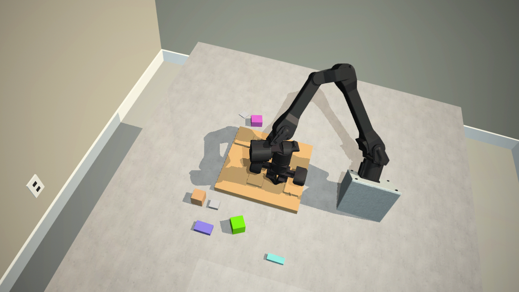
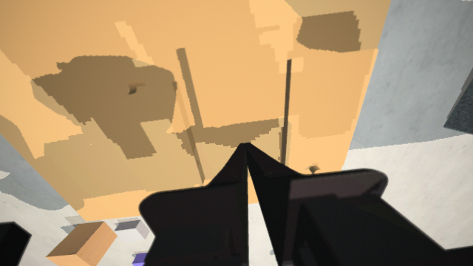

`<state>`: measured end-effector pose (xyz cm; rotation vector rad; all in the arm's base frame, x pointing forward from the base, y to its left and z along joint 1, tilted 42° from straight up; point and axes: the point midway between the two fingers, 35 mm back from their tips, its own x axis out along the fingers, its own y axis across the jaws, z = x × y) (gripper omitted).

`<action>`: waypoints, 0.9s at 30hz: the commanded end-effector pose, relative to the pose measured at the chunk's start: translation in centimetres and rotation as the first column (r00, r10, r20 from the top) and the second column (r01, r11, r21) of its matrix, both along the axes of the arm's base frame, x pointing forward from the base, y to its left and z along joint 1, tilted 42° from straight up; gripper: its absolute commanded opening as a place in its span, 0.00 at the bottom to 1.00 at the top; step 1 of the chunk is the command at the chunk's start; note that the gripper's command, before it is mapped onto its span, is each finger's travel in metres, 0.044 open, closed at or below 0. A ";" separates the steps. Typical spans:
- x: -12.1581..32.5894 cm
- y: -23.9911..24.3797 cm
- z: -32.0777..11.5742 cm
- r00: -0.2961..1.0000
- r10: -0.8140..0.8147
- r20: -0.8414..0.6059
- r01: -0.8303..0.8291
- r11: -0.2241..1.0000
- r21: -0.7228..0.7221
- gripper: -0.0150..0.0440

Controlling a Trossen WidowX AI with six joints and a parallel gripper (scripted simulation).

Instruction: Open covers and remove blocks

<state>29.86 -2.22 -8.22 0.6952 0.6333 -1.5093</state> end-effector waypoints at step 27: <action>0.1 -2.1 1.7 1.000 0.003 -0.003 -0.003 1.000 -0.002 0.25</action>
